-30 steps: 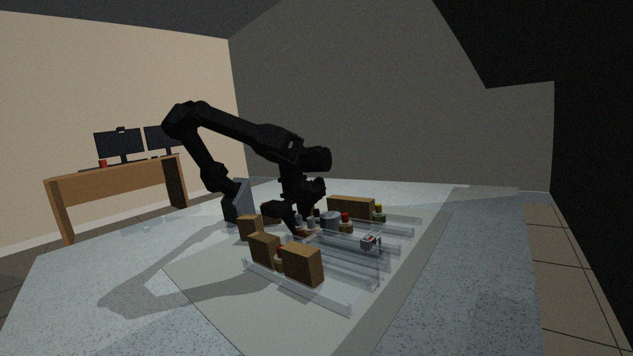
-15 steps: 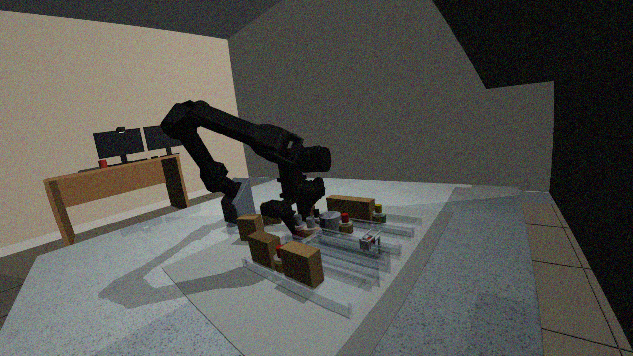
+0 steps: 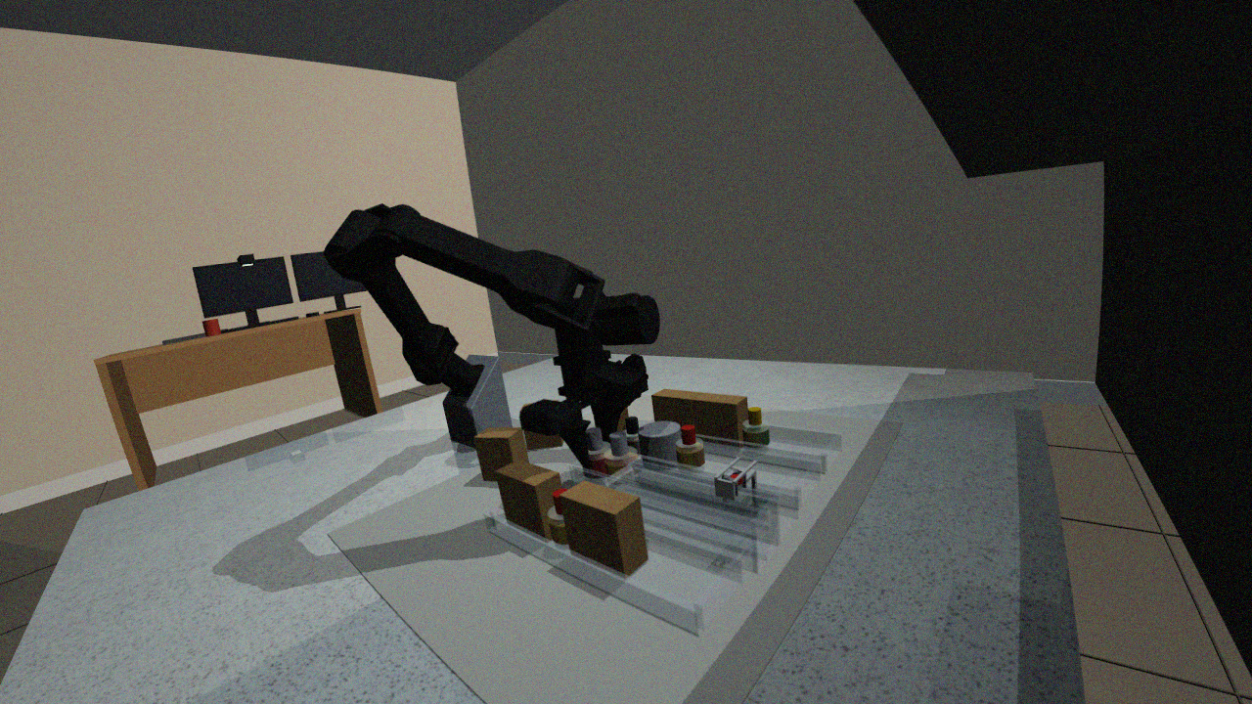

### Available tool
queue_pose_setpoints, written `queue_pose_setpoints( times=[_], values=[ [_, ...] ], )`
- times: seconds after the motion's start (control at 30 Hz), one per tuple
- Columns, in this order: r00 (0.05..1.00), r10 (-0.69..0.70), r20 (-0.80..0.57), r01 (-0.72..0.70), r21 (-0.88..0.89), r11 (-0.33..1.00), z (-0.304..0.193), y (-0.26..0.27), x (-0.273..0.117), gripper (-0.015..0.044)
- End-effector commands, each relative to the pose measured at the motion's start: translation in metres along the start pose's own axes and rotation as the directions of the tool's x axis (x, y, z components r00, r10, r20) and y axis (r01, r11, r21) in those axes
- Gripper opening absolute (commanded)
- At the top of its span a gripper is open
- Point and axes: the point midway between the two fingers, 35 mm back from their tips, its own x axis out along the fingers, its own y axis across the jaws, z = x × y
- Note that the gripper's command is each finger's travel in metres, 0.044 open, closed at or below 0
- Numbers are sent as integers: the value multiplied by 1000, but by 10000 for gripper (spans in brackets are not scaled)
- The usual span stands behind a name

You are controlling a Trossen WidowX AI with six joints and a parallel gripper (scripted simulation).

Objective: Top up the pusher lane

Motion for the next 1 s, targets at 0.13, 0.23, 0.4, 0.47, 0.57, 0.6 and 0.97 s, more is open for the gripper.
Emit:
queue_pose_setpoints(
  times=[0.13, 0.23, 0.4, 0.47, 0.57, 0.6, 0.97],
  values=[
    [1000, -4, 8, 4, 7, 1000, 0, -2, 0, 0],
    [1000, -4, 8, 4, 7, 1000, 0, -2, 0, 0],
    [1000, -4, 8, 4, 7, 1000, -1, -2, 0, 0],
    [1000, -4, 8, 4, 7, 1000, -1, -2, 0, 0],
    [1000, -4, 8, 4, 7, 1000, -3, -1, 0, 0],
    [1000, -4, 8, 4, 7, 1000, -4, 0, 0, 0],
    [1000, -4, 8, 4, 7, 1000, -4, 0, 0, 0]
  ],
)
